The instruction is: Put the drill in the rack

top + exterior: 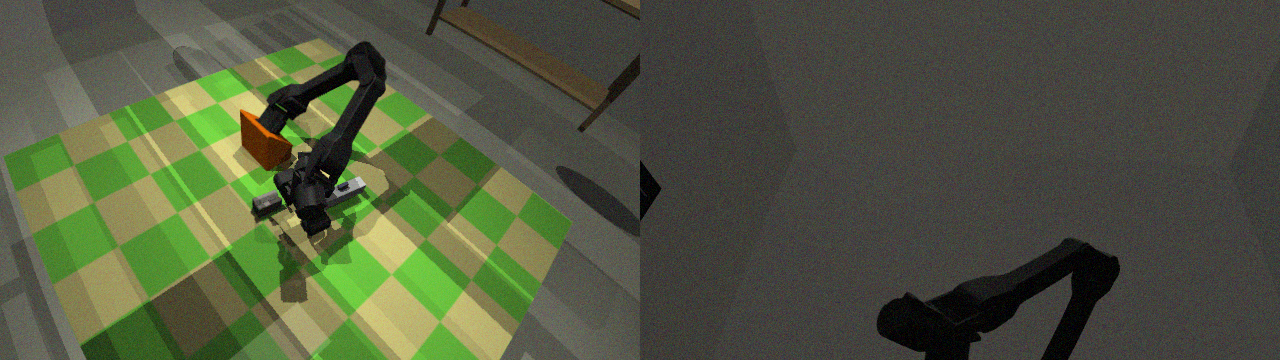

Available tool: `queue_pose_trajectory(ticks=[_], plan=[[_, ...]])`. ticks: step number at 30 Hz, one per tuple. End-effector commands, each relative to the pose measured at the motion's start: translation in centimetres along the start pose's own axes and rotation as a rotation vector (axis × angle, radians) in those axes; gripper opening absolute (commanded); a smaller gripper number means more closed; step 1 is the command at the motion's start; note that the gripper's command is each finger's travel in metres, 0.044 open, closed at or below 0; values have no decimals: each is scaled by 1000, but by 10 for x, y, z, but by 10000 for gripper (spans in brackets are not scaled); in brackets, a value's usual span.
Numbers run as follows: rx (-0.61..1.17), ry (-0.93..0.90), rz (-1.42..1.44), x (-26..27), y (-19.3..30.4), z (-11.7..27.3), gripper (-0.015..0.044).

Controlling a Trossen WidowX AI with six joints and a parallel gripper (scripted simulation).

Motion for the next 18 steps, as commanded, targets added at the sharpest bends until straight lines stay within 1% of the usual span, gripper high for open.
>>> queue_pose_trajectory(ticks=[1, 14, 18], plan=[[0, 1, 0, 0, 0, 1, 361], [0, 1, 0, 0, 0, 1, 20], [0, 1, 0, 0, 0, 1, 0]])
Point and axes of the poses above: the point midway between the two fingers, 35 mm back from their tips, its own z axis back along the fingers, its own x axis across the jaws, y = z × x, the point moved 8 cm from there along z, back along the fingers, and after that the axes turned 2 degrees about -z, right-handed, at the moved point
